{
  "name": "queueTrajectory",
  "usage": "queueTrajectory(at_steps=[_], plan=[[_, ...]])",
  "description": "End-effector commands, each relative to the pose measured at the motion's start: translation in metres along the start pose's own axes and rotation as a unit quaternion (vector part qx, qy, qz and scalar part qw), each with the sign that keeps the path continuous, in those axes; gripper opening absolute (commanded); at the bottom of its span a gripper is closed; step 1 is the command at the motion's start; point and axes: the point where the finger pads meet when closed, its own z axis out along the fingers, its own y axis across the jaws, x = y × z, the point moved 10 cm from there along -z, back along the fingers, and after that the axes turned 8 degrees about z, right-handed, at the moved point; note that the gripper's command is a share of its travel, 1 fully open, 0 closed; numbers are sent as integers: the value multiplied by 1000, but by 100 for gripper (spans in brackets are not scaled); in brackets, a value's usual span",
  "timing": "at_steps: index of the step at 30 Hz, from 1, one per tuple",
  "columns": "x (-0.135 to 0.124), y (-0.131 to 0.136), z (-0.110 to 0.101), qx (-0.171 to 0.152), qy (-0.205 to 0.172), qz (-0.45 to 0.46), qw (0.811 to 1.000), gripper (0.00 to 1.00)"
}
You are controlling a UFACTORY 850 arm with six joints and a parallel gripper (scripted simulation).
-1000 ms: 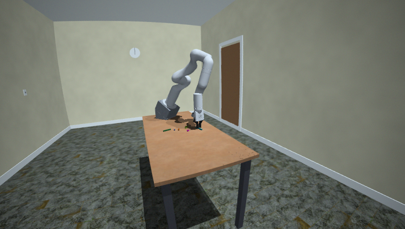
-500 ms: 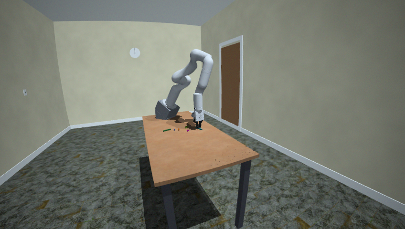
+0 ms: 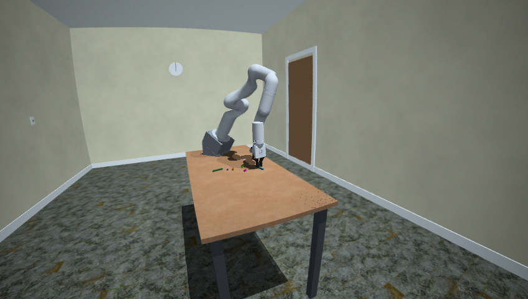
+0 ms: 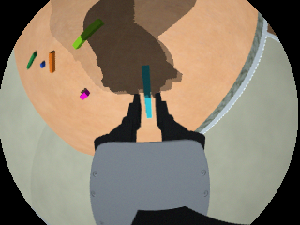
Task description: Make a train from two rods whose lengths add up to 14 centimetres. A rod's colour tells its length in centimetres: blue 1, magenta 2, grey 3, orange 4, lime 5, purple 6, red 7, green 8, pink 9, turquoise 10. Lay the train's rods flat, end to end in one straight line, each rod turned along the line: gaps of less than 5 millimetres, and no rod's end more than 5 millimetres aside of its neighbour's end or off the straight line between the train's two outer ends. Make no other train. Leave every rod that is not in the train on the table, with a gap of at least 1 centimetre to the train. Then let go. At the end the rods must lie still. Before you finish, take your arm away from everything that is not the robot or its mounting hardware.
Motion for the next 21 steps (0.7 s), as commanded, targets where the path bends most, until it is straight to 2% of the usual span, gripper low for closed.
queueTrajectory(at_steps=[1, 21], plan=[[0, 0, 0, 0, -1, 0, 1000, 24], [-1, 0, 4, 0, -1, 0, 1000, 24]])
